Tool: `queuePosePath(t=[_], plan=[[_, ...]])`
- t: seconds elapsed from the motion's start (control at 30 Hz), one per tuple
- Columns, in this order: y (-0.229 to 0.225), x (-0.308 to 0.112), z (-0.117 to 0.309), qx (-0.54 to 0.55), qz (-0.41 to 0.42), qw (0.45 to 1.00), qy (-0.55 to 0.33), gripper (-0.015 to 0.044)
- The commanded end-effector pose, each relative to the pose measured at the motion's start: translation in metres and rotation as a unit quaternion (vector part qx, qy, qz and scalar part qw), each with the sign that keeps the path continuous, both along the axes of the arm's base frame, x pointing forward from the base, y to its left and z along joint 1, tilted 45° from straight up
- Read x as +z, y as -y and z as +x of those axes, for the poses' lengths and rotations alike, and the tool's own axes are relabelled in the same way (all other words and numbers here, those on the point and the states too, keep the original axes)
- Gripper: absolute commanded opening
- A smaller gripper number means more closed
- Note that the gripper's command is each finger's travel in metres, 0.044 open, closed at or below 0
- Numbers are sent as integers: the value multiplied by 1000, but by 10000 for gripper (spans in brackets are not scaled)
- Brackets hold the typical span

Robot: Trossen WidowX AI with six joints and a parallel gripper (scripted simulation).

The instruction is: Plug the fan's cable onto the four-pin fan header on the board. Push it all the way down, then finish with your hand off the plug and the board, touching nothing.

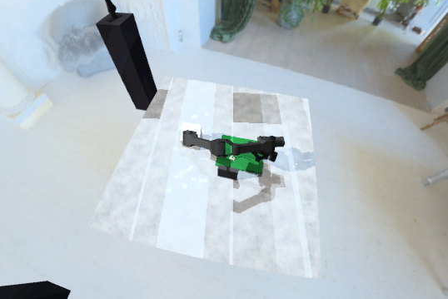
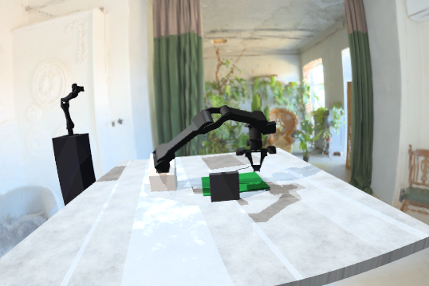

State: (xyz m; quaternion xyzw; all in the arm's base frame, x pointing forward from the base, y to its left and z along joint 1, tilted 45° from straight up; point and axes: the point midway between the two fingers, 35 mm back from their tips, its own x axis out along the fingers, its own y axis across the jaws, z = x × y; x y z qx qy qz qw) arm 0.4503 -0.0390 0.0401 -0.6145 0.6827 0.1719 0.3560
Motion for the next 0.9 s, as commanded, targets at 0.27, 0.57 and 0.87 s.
queuePosePath(t=[0.27, 0.57, 0.87], plan=[[12, 0, 4, -30, 34, 999, 11, 0], [18, -9, -1, -36, 94, 995, -3, 0], [23, -18, -5, -38, 156, 987, -13, 0]])
